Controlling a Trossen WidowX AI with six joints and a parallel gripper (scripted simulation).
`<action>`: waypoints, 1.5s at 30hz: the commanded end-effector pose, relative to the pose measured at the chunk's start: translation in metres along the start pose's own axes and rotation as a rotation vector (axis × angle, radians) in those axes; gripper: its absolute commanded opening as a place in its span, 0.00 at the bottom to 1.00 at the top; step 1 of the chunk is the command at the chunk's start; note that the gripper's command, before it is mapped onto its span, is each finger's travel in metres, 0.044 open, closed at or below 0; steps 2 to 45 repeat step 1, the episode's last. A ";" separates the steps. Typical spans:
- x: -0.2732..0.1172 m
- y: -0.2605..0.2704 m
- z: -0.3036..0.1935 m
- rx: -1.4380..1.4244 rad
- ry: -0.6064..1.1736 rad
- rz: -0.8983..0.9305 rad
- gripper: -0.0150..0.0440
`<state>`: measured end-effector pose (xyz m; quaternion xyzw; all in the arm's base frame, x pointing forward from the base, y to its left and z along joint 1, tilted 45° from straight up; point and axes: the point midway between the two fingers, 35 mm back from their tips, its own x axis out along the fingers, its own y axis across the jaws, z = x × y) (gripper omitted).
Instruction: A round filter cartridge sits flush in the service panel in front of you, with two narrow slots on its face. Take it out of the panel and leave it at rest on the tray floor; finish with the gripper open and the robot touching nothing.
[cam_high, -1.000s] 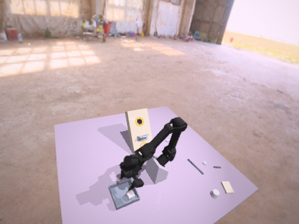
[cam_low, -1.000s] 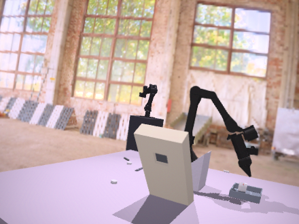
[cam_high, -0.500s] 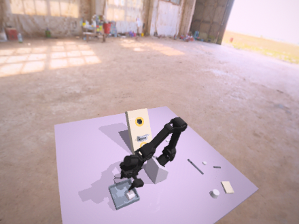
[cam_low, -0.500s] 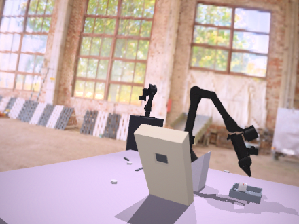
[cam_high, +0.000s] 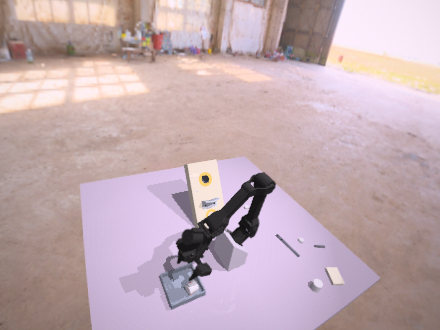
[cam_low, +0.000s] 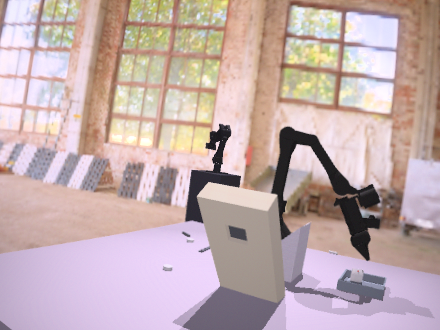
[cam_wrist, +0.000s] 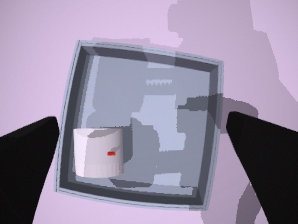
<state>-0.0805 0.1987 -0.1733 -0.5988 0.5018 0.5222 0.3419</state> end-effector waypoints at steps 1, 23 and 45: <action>0.000 0.000 -0.001 0.001 0.002 0.000 1.00; 0.000 0.000 -0.001 0.001 0.002 0.000 1.00; 0.000 0.000 -0.001 0.001 0.002 0.000 1.00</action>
